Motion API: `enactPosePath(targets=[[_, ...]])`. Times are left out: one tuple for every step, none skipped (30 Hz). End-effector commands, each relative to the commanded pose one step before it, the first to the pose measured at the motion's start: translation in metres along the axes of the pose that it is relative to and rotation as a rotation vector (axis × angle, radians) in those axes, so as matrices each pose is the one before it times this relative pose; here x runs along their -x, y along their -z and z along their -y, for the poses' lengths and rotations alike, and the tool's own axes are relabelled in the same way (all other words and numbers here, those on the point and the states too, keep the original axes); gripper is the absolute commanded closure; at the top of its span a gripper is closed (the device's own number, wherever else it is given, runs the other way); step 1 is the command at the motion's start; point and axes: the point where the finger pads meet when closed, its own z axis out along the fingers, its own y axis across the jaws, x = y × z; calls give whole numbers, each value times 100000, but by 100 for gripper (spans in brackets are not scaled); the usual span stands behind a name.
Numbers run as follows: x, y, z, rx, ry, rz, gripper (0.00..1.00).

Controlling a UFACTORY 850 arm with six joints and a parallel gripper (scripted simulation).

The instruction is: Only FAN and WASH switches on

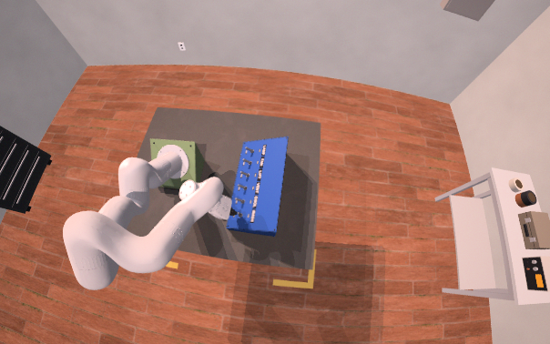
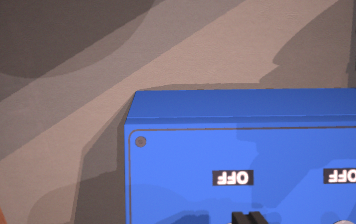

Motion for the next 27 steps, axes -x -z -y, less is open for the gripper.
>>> enactPosePath(targets=[[58, 7, 8, -21, -24, 101, 100], [0, 0, 0, 0, 0, 0, 100], [0, 0, 0, 0, 0, 0, 100], [0, 0, 0, 0, 0, 0, 100], [0, 0, 0, 0, 0, 0, 100], [0, 0, 0, 0, 0, 0, 100], [0, 0, 0, 0, 0, 0, 100], [0, 0, 0, 0, 0, 0, 100], [-3, 0, 0, 0, 0, 0, 100], [0, 0, 0, 0, 0, 0, 100], [0, 0, 0, 0, 0, 0, 100], [-21, 0, 0, 0, 0, 0, 100], [-49, 0, 0, -1, 0, 0, 100], [-81, 0, 0, -1, 0, 0, 100], [-111, 0, 0, 0, 0, 0, 100], [-136, 1, 0, 2, -1, 1, 100], [-152, -1, 0, -2, 1, 0, 100], [-157, 0, 0, 0, 0, 0, 100], [-151, 0, 0, 1, -1, 0, 100], [-135, -1, 0, -2, 1, -1, 100], [-110, 0, 0, 0, 0, 0, 100], [-80, 0, 0, 1, 0, 0, 100], [-48, 0, 0, 1, 0, 0, 100], [-21, 0, 0, 0, 0, 0, 100], [-3, 0, 0, 0, 0, 0, 100], [0, 6, 0, 0, 0, 0, 100], [0, 0, 0, 0, 0, 0, 100]])
